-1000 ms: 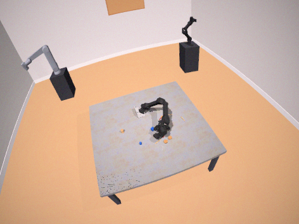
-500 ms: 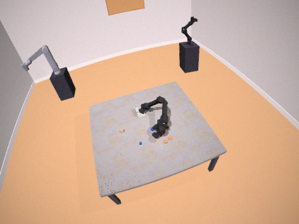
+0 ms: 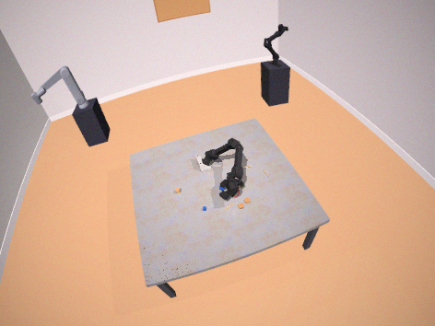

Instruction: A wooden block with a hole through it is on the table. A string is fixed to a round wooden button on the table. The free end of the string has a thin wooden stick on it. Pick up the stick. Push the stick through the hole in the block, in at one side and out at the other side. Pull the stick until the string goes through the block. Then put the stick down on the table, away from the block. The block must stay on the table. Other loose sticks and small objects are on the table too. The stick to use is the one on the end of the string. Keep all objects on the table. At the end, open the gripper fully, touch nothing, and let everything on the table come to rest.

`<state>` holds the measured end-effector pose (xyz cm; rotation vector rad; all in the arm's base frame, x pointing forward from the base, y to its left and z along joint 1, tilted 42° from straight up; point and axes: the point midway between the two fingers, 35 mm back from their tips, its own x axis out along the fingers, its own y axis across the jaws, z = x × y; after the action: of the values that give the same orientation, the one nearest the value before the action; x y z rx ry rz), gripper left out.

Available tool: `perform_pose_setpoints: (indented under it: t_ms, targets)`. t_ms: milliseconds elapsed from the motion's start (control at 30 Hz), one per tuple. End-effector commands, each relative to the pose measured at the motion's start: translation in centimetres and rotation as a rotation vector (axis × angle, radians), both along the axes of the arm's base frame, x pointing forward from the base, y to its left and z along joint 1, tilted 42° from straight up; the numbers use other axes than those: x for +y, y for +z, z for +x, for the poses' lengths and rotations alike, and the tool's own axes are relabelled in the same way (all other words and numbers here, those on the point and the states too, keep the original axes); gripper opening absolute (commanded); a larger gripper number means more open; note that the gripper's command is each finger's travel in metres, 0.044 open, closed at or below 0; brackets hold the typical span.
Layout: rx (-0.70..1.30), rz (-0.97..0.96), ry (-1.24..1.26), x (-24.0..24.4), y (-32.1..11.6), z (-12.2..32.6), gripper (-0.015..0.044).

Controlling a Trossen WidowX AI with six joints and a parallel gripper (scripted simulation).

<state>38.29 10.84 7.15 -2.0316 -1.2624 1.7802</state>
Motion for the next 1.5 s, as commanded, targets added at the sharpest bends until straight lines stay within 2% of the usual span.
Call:
perform_pose_setpoints:
  t_ms: [0,1467]
  targets:
    - [-0.005,-0.001,-0.001,-0.3,-0.1,-0.4,0.0]
    - [-0.004,0.0,-0.003,-2.2,-1.5,-4.4,0.0]
